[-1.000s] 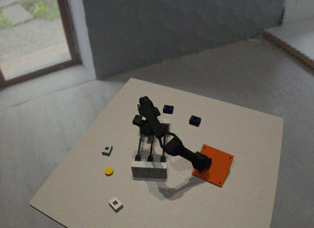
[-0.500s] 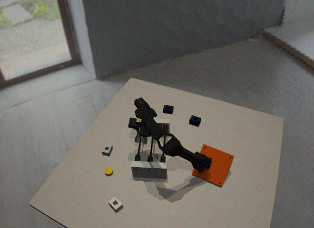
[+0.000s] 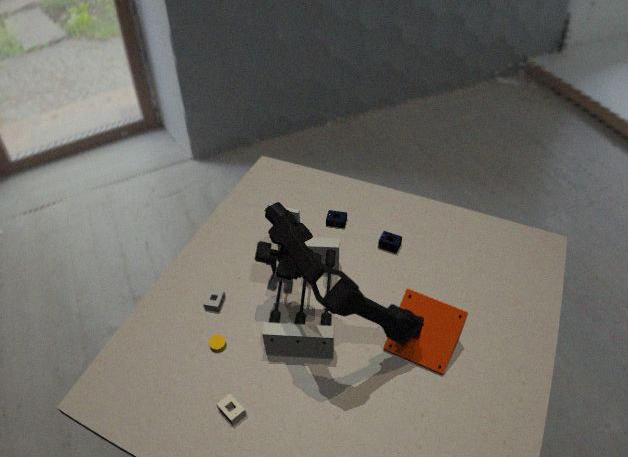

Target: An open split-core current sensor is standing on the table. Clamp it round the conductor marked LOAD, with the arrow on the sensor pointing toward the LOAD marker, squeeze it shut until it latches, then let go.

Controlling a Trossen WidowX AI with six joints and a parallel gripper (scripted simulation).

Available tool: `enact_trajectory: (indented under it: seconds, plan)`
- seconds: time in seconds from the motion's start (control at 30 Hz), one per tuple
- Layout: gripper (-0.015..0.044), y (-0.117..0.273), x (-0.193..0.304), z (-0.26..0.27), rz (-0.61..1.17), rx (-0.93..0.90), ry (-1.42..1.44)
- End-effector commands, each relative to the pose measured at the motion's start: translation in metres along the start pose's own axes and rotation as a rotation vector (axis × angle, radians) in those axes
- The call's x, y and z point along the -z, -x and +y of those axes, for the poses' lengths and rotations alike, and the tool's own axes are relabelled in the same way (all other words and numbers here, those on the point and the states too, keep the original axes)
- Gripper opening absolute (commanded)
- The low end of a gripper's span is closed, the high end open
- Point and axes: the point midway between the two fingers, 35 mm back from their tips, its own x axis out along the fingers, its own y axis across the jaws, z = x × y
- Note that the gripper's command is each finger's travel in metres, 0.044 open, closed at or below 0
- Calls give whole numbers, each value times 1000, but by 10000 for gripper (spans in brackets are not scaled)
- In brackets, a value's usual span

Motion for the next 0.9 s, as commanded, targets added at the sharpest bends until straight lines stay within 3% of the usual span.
enact_trajectory:
  seconds: [0.0,0.43,0.87]
  plan:
    - [0,-8,-1,0,-4,4,-8]
    - [0,-28,-2,1,-6,5,-7]
    - [0,-23,-1,0,-1,1,0]
